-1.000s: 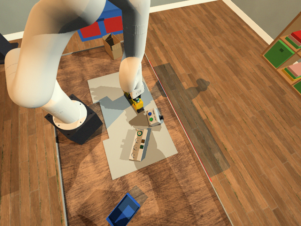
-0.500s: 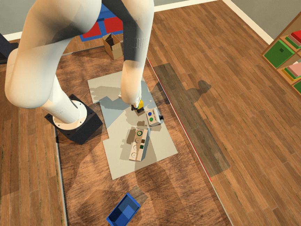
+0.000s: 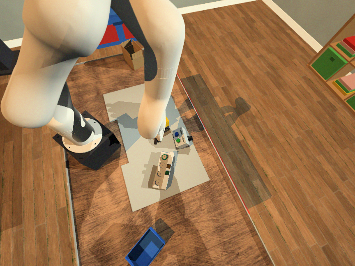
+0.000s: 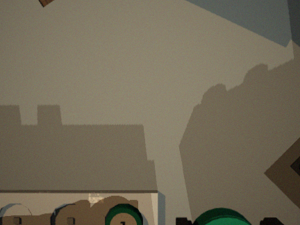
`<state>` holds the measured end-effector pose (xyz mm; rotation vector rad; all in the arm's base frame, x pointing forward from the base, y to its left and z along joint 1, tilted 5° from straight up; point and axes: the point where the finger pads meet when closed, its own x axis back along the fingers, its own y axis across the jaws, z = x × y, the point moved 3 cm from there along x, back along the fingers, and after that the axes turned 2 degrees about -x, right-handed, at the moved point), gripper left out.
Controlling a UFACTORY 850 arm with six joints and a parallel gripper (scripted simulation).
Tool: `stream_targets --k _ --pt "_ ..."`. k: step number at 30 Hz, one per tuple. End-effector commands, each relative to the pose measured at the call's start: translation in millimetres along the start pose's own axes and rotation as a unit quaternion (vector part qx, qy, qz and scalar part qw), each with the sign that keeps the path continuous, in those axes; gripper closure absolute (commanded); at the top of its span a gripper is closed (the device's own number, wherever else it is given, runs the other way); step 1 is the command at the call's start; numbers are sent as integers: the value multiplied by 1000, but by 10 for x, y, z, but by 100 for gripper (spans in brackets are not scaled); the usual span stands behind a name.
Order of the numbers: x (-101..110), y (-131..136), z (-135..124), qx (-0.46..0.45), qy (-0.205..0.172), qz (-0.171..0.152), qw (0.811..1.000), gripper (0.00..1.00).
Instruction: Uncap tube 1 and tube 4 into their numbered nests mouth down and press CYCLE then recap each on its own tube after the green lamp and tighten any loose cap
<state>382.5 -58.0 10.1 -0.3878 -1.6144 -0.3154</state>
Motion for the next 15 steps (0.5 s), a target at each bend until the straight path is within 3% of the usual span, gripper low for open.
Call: stream_targets --k 1,13,15 --pt "8 -314 -86 1 0 3 1000 100" --pt "11 -966 -228 1 0 3 1000 100" --pt "11 -966 -228 1 0 3 1000 100"
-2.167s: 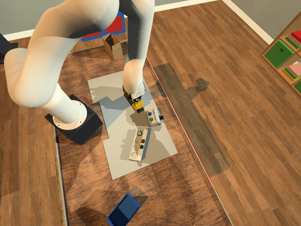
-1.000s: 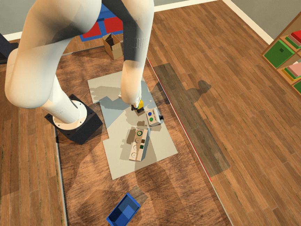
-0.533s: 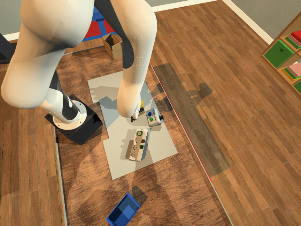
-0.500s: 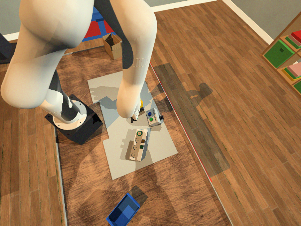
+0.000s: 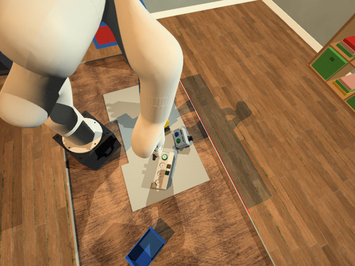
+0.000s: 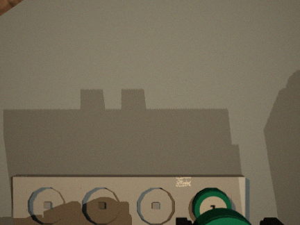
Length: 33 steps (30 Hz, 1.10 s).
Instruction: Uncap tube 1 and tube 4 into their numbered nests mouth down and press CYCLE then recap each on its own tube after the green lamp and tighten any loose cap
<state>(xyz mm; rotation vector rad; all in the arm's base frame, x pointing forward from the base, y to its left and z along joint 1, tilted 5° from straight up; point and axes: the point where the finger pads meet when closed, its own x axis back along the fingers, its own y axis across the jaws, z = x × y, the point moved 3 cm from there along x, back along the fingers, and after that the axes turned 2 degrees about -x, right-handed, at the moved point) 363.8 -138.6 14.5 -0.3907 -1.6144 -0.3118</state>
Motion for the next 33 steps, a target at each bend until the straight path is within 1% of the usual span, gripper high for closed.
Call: stream_targets --k 1,3,4,6,7,9,10,12,13,15,17,21,31,32,33 --pt "4 -240 -66 1 0 1 1000 100" --pt "4 -403 -101 1 0 1 1000 100" --pt "4 -403 -101 1 0 1 1000 100" --pt "4 -566 -137 1 0 1 1000 100" --pt "4 -566 -137 1 0 1 1000 100" --pt "5 -729 -173 1 0 1 1000 100" --pt "4 -729 -172 1 0 1 1000 100" --pt "5 -892 -208 1 0 1 1000 100" --pt "5 -892 -208 1 0 1 1000 100" --pt "5 -1055 -243 1 0 1 1000 100" --pt "5 -1055 -243 1 0 1 1000 100" --pt "6 -1360 -309 1 0 1 1000 100" --pt "6 -1360 -309 1 0 1 1000 100" --pt "-44 -1360 -309 1 0 1 1000 100" --pt "-44 -1360 -309 1 0 1 1000 100"
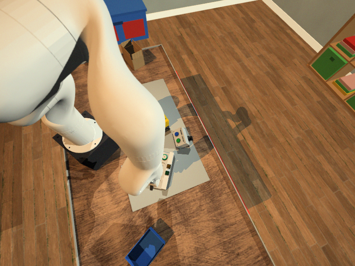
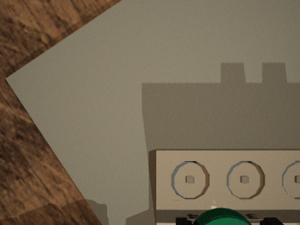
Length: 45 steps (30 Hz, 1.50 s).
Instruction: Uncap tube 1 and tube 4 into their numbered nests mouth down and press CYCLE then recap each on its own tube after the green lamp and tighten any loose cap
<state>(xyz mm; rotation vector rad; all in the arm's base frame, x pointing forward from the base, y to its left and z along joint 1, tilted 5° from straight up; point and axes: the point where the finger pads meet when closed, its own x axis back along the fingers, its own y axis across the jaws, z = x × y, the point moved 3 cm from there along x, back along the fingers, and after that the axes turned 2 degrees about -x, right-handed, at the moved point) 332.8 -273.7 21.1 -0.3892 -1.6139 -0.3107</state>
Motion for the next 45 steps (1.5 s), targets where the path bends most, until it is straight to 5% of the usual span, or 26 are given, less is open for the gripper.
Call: stream_targets --k 1,28,45 --pt "-42 -5 -7 0 0 1 1000 100" --pt "-1271 -8 -12 0 0 1 1000 100" --pt "-1276 -8 -11 0 0 1 1000 100"
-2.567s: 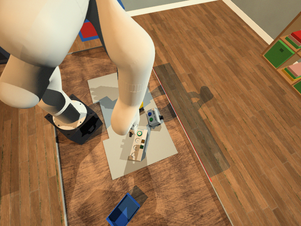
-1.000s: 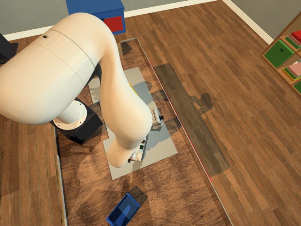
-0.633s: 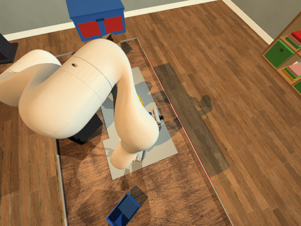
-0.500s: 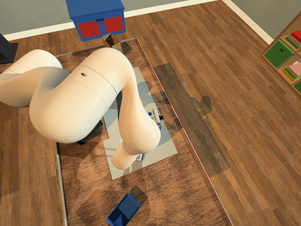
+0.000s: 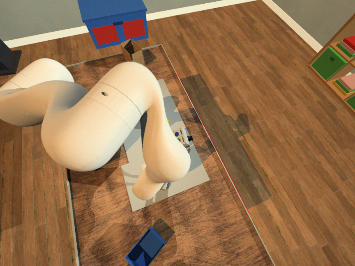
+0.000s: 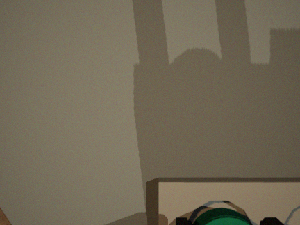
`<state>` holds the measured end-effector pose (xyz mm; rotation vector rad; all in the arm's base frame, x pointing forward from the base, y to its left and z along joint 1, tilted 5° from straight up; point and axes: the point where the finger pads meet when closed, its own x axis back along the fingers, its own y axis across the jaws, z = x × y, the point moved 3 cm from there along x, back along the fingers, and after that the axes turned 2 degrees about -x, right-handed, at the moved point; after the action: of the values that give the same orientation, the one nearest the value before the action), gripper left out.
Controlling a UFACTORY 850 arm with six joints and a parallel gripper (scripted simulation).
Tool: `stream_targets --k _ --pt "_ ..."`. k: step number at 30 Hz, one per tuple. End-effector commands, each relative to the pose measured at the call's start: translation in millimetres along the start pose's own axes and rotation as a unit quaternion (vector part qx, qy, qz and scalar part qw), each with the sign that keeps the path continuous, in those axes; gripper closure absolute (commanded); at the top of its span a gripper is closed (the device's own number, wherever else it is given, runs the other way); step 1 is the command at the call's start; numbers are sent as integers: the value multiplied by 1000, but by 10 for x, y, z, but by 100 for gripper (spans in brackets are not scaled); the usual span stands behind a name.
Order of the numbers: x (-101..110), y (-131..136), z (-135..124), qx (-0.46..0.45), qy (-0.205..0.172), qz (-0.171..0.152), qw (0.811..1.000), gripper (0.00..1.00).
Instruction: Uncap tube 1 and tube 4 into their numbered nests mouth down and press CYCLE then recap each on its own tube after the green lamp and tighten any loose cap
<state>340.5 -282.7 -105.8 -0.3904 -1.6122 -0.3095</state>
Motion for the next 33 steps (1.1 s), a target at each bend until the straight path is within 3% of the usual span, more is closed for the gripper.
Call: stream_targets --k 1,27,28,33 --pt "-7 -1 -5 0 -1 0 1000 100" --pt "-97 1 -2 0 0 0 1000 100" --pt "-97 1 -2 0 0 0 1000 54" --pt "-97 1 -2 0 -1 0 1000 54"
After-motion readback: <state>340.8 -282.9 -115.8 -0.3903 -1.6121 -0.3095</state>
